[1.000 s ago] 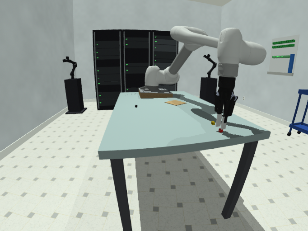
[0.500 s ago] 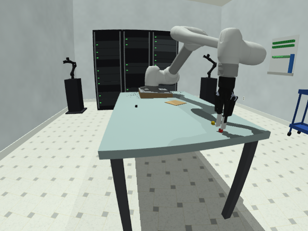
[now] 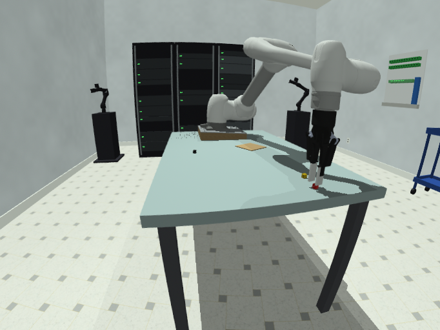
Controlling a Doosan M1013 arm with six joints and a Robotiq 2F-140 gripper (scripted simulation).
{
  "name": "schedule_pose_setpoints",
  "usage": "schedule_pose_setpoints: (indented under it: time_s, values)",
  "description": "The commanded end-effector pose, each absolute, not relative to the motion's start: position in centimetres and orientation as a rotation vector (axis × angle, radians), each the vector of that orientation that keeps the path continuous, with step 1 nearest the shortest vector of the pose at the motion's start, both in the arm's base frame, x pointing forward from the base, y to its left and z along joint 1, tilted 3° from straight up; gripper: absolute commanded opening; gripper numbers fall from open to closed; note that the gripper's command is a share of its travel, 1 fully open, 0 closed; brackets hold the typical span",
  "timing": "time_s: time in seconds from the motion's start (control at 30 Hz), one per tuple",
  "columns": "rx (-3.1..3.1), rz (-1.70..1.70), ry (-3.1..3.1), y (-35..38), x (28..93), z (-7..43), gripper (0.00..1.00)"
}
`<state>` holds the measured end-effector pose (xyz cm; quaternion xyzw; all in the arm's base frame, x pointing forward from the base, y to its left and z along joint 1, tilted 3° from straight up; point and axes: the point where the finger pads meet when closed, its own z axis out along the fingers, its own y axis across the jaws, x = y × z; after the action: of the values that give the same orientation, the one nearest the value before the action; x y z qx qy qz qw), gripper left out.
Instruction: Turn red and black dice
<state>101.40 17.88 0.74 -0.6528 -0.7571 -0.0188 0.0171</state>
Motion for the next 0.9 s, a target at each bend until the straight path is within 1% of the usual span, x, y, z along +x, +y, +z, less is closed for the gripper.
schedule_pose_setpoints:
  time_s: [0.0, 0.87]
  values:
    - [-2.029, -0.059, -2.353, 17.9, 101.4, 0.5, 0.27]
    - [-2.029, -0.059, -2.353, 18.0, 101.4, -1.0, 0.27]
